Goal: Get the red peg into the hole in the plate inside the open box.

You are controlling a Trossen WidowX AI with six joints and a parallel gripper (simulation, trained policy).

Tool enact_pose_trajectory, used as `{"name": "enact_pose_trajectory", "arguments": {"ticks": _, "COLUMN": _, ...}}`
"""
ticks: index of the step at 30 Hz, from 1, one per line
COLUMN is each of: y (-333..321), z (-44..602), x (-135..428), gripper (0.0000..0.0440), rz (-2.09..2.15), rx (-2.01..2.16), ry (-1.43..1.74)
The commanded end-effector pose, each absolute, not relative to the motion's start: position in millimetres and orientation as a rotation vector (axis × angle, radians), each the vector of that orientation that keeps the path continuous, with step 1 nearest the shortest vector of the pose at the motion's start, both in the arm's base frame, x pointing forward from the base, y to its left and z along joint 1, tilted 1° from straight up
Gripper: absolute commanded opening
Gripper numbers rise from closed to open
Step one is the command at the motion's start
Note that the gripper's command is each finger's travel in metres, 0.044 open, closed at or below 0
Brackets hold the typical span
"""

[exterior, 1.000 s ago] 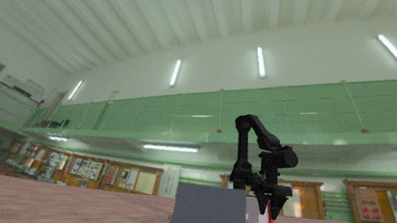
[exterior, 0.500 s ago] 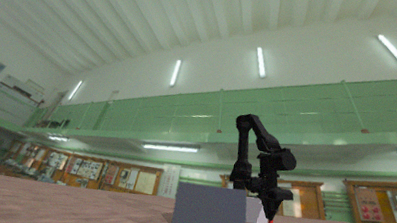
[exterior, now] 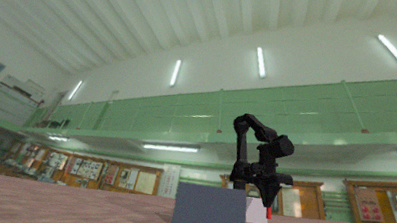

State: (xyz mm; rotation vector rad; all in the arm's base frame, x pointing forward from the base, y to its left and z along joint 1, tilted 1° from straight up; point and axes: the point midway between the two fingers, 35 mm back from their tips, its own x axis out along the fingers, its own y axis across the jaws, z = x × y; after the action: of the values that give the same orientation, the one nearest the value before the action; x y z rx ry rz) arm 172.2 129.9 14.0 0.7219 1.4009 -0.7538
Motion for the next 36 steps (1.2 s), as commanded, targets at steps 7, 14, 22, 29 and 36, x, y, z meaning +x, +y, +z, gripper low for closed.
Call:
{"name": "enact_pose_trajectory", "arguments": {"ticks": 7, "y": 123.2, "z": 49.8, "x": 197.4, "gripper": 0.0006, "rz": -0.679, "rx": 0.679, "ry": 1.327}}
{"name": "enact_pose_trajectory", "arguments": {"ticks": 14, "y": 115.4, "z": 75.7, "x": 219.6, "gripper": 0.0, "rz": -0.652, "rx": 0.669, "ry": 1.275}}
{"name": "enact_pose_trajectory", "arguments": {"ticks": 22, "y": 99.4, "z": 98.7, "x": 248.1, "gripper": 0.0, "rz": -0.653, "rx": 0.676, "ry": 1.223}}
{"name": "enact_pose_trajectory", "arguments": {"ticks": 29, "y": 77.1, "z": 105.4, "x": 268.6, "gripper": 0.0, "rz": -0.685, "rx": 0.701, "ry": 1.199}}
{"name": "enact_pose_trajectory", "arguments": {"ticks": 36, "y": 55.0, "z": 106.6, "x": 287.2, "gripper": 0.0, "rz": -0.717, "rx": 0.734, "ry": 1.179}}
